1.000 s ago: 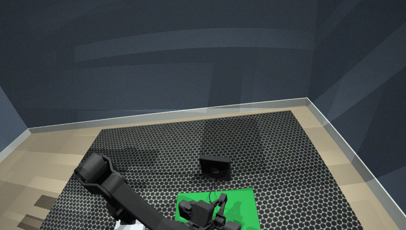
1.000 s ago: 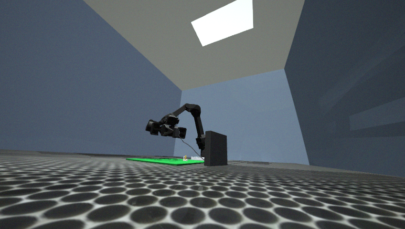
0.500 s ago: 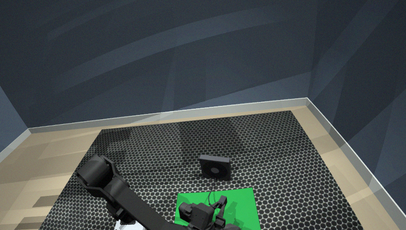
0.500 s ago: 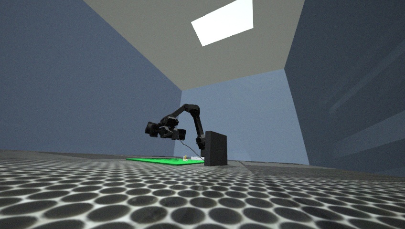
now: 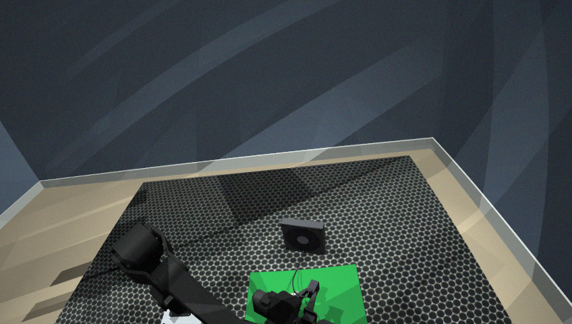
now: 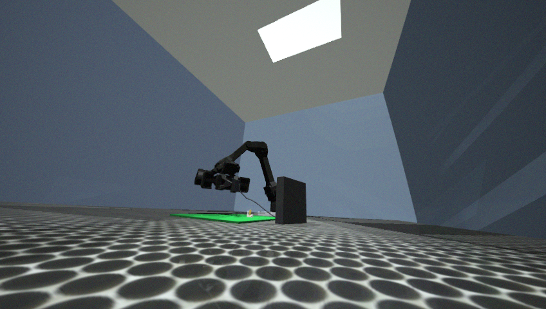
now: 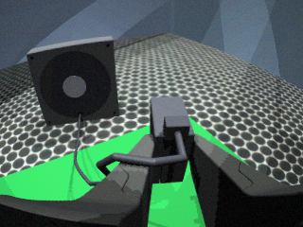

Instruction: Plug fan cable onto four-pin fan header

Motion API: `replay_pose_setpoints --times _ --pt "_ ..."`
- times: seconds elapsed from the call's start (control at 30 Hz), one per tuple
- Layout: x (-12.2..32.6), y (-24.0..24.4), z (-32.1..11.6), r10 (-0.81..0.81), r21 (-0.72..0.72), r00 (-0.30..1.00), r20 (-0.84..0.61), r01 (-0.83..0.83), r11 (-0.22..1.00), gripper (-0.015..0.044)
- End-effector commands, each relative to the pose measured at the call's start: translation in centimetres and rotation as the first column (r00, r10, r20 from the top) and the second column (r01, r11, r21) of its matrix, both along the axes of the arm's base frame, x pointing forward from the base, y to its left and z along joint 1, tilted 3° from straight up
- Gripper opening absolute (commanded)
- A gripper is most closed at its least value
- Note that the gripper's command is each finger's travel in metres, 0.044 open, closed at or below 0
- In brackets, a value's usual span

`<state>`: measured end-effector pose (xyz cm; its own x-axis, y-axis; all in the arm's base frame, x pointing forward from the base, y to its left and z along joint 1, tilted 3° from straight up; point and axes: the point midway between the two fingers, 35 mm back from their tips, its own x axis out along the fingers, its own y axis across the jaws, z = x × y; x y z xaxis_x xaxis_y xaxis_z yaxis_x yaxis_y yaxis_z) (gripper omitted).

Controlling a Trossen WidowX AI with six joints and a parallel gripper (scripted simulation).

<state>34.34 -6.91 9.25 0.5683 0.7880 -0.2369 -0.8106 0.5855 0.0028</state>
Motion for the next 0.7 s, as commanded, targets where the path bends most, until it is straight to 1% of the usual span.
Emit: replay_pose_setpoints --times 0.0,0.67 --pt "-0.1 -0.1 -0.3 0.001 -0.003 1.000 0.004 -0.001 1.000 0.0000" --pt "-0.2 -0.3 -2.1 0.001 -0.003 1.000 0.004 -0.001 1.000 0.0000"
